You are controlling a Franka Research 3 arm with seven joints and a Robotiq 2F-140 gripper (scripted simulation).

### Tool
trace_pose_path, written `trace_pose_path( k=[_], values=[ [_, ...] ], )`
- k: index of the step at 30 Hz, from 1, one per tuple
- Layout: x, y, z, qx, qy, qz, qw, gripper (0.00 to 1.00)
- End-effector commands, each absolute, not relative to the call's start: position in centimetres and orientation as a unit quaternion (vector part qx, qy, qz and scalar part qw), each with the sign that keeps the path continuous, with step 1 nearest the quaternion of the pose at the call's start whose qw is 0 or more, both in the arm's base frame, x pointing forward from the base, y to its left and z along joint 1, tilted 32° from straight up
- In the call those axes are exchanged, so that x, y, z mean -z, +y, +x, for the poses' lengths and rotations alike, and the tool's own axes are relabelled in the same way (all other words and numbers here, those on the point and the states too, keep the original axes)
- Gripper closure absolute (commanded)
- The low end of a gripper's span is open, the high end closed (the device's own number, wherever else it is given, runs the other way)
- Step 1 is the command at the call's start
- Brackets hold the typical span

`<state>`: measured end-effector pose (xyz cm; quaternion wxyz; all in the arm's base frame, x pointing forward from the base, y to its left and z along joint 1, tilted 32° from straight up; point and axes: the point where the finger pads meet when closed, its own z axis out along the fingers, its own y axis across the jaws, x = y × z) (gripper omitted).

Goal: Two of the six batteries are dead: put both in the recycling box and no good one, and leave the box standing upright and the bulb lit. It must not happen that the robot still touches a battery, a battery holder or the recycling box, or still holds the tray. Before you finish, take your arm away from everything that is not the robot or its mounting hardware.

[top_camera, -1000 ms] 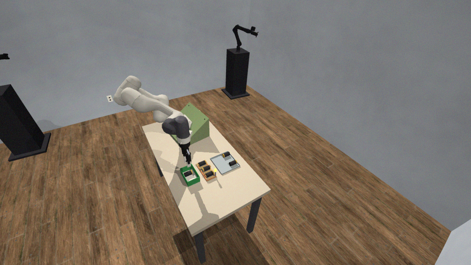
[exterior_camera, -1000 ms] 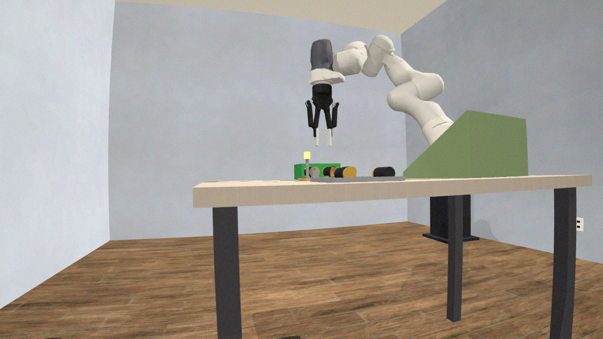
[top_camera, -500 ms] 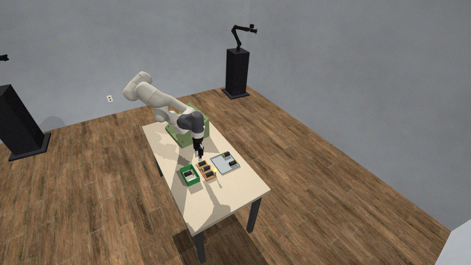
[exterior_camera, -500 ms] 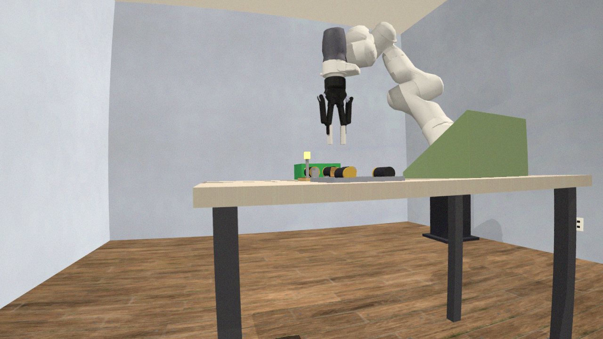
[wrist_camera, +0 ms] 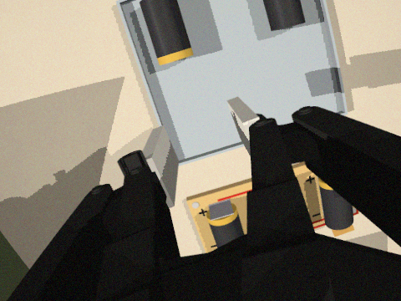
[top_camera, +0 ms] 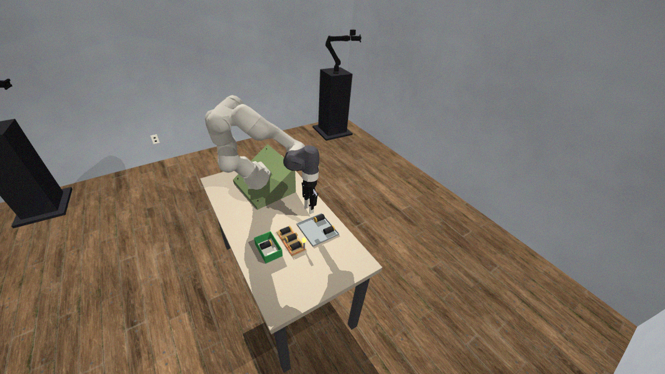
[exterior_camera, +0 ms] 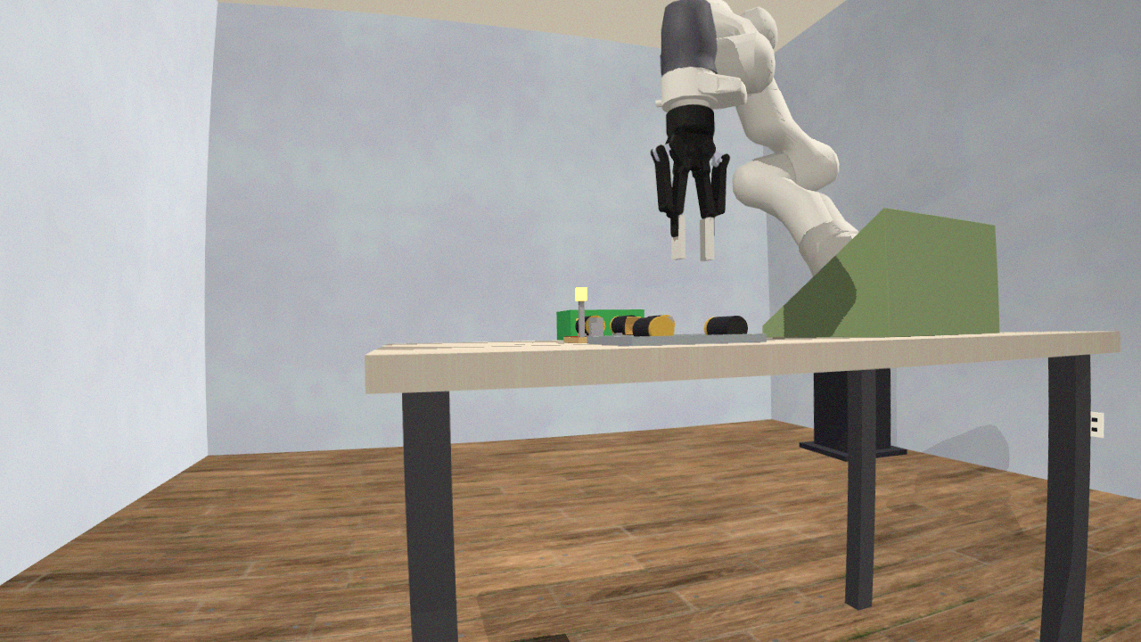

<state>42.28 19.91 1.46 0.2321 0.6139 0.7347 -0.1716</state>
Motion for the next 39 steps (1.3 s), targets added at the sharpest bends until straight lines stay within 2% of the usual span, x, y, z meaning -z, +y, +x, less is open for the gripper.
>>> trace_pose_path(
  k=[1,10,39],
  values=[
    [0.3,22.9,41.7,0.159,0.719,0.637,0.228,0.71],
    [2.4,26.3,41.1,0.159,0.719,0.637,0.228,0.71],
    [3.0,26.0,41.2,0.157,0.712,0.645,0.23,0.71]
  ],
)
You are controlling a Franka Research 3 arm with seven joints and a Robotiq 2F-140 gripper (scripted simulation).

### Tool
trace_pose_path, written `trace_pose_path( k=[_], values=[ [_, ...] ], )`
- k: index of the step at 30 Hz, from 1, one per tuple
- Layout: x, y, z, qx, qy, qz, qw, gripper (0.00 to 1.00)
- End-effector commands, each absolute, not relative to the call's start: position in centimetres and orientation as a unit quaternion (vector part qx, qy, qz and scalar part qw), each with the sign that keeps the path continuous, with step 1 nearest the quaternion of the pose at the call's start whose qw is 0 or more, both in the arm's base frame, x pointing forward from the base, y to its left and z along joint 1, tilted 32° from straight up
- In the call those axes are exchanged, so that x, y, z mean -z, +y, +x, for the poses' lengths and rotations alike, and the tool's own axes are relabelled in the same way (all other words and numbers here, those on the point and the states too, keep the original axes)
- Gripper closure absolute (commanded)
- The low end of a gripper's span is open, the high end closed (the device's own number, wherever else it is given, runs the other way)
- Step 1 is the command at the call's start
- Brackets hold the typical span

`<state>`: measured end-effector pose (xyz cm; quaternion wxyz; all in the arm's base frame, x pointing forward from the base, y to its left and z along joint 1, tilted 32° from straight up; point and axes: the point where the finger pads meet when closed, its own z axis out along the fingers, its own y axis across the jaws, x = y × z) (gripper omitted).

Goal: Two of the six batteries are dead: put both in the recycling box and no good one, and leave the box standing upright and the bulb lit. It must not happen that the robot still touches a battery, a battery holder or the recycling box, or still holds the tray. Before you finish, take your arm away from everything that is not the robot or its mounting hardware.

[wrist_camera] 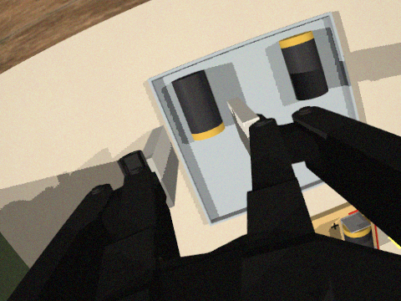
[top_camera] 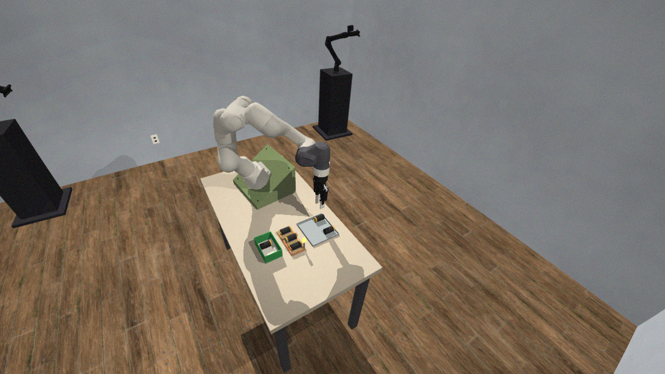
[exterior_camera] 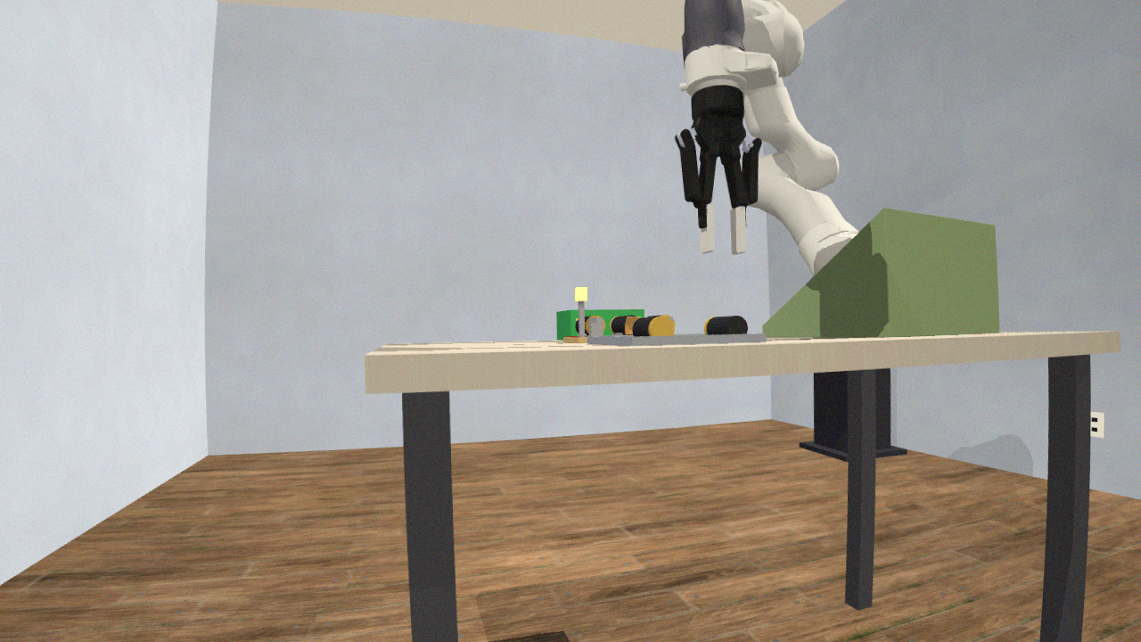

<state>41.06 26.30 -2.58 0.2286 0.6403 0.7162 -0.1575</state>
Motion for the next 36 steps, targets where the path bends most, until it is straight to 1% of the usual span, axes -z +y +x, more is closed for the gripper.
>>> trace_pose_path(
  k=[1,4,6,36],
  values=[
    [3.9,25.5,41.3,0.157,0.712,0.645,0.23,0.71],
    [7.4,23.3,41.8,0.157,0.712,0.645,0.23,0.71],
    [8.5,22.7,42.0,0.157,0.712,0.645,0.23,0.71],
    [8.5,22.6,42.0,0.157,0.712,0.645,0.23,0.71]
  ],
)
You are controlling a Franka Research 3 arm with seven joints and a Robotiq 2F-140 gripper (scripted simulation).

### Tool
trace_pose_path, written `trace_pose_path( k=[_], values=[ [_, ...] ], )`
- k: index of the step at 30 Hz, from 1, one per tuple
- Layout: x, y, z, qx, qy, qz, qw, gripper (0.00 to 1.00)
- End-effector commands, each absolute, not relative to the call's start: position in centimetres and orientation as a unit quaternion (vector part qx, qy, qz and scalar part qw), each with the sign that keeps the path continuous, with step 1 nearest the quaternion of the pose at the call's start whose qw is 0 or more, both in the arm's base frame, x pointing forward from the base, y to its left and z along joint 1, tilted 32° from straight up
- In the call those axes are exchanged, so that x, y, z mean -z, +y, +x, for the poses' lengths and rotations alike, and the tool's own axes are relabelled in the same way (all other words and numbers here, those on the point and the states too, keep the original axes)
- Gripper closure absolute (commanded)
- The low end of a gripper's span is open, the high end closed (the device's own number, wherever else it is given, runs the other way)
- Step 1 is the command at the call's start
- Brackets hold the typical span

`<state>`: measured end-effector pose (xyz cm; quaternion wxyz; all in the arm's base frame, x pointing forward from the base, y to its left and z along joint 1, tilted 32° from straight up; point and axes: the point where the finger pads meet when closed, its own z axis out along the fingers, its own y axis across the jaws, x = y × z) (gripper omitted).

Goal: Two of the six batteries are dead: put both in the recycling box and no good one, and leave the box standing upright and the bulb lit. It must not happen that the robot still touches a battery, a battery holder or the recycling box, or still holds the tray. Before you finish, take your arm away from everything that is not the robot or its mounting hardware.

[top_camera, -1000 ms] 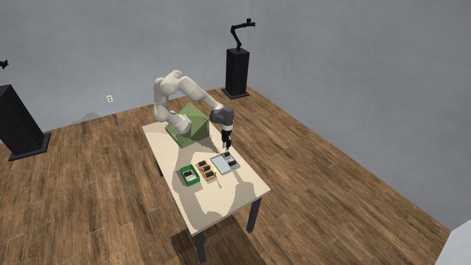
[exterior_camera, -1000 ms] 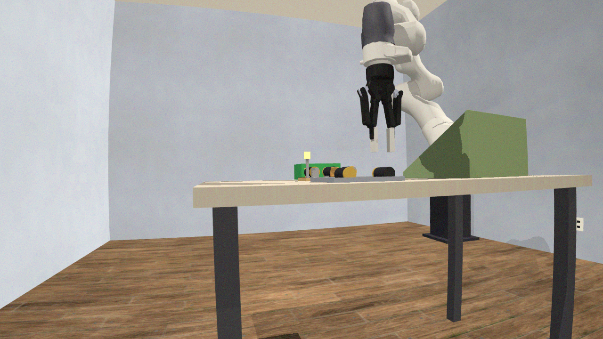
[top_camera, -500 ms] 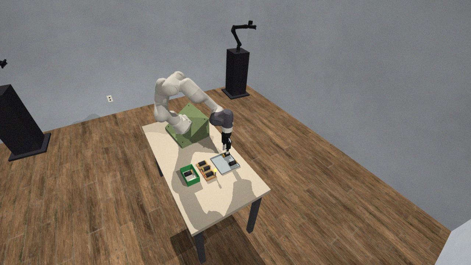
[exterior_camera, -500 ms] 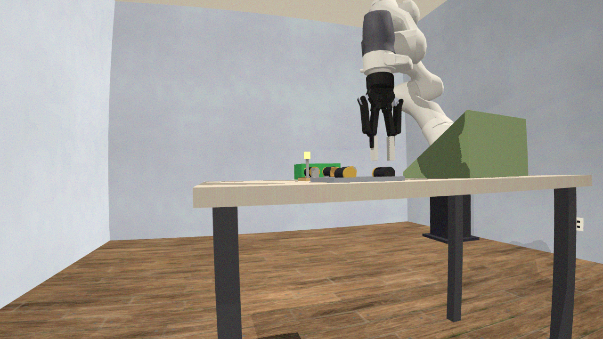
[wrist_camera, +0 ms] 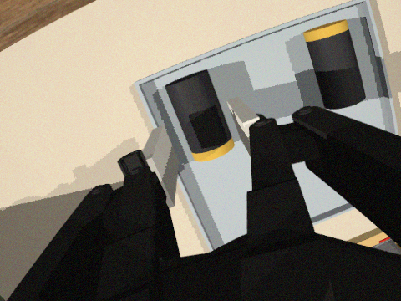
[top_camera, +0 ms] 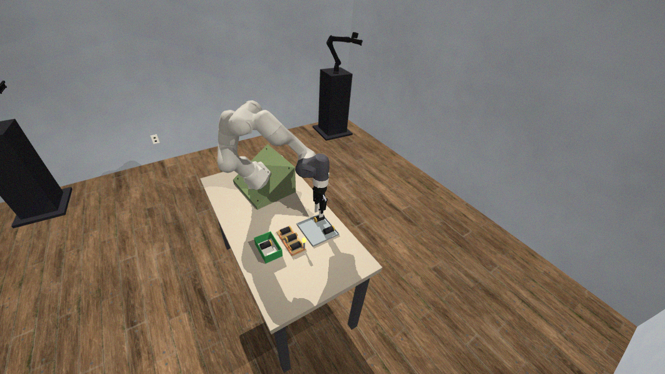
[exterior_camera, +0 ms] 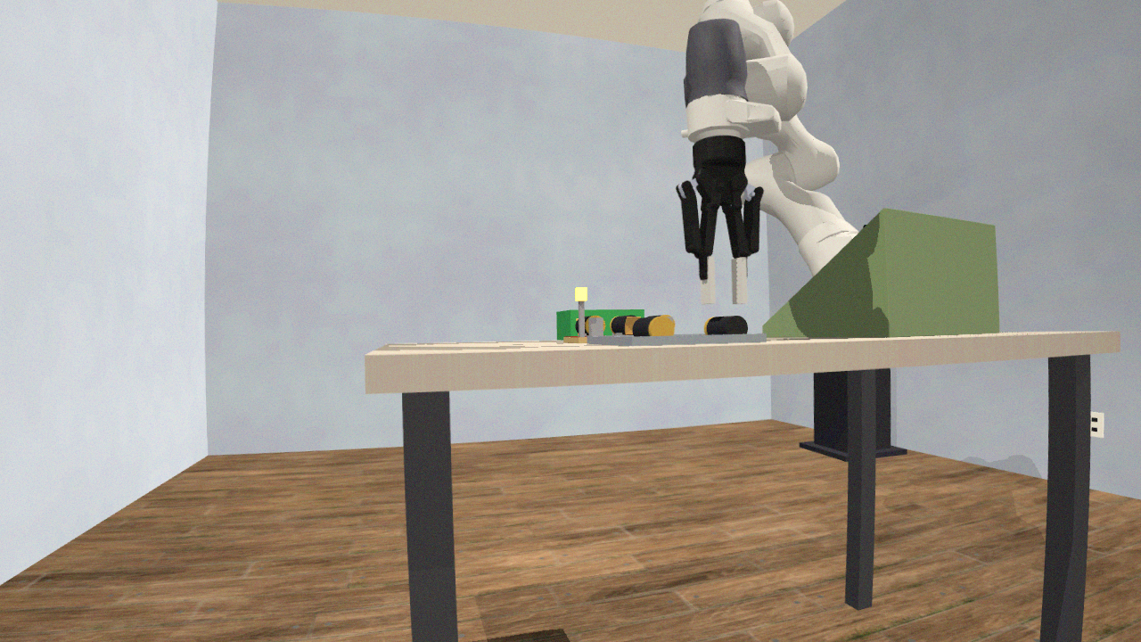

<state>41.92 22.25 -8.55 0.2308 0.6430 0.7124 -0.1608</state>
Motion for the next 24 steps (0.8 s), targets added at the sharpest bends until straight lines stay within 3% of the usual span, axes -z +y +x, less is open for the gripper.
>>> trace_pose_path(
  k=[1,24],
  values=[
    [8.53,22.62,41.97,0.157,0.712,0.645,0.23,0.71],
    [8.69,22.9,42.06,0.157,0.712,0.645,0.23,0.71]
  ],
)
